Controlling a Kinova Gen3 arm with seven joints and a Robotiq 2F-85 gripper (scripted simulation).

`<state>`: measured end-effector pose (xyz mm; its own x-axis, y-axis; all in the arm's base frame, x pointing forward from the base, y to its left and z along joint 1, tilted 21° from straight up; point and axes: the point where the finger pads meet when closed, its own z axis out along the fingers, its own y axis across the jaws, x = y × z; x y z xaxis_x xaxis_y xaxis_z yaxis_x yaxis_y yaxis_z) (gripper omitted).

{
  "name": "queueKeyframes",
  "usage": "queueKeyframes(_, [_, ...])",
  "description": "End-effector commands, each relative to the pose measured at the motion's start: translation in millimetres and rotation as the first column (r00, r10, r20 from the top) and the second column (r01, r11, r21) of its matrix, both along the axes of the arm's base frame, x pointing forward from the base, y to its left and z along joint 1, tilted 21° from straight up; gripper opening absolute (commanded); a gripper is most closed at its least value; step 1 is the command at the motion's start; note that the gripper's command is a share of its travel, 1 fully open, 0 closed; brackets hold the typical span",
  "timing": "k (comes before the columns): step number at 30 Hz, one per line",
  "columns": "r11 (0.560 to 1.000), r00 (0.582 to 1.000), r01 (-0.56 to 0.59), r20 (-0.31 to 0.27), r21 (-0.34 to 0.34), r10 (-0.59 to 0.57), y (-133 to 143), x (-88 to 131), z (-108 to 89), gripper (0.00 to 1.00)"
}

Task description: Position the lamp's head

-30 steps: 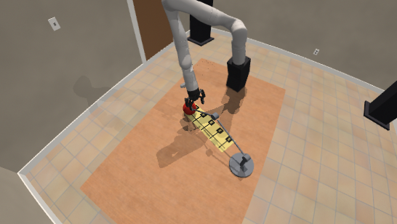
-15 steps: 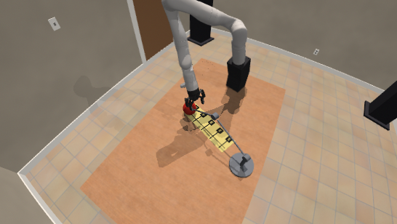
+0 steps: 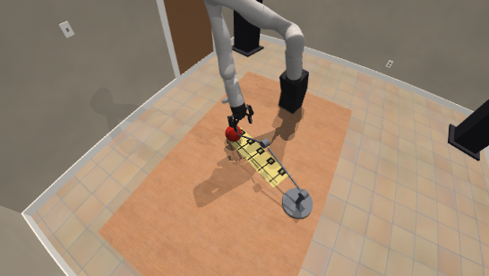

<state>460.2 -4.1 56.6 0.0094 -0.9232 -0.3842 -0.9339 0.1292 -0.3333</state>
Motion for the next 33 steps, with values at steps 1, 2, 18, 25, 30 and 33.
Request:
queueKeyframes(1, [1.0, 1.0, 0.014, 0.017, -0.014, -0.014, -13, -1, 17.6, 1.0])
queueKeyframes(2, [1.0, 1.0, 0.014, 0.017, -0.014, -0.014, -15, -2, 21.3, 1.0])
queueKeyframes(18, [1.0, 1.0, 0.004, 0.007, -0.005, -0.004, -28, -27, 67.6, 1.0])
queueKeyframes(25, [1.0, 1.0, -0.001, 0.003, -0.002, 0.001, -32, -34, 80.9, 1.0])
queueKeyframes(30, [1.0, 1.0, -0.005, 0.0, 0.002, 0.005, -35, -33, 83.6, 1.0])
queueKeyframes(33, [1.0, 1.0, -0.008, -0.003, 0.005, 0.008, -37, -33, 85.2, 1.0])
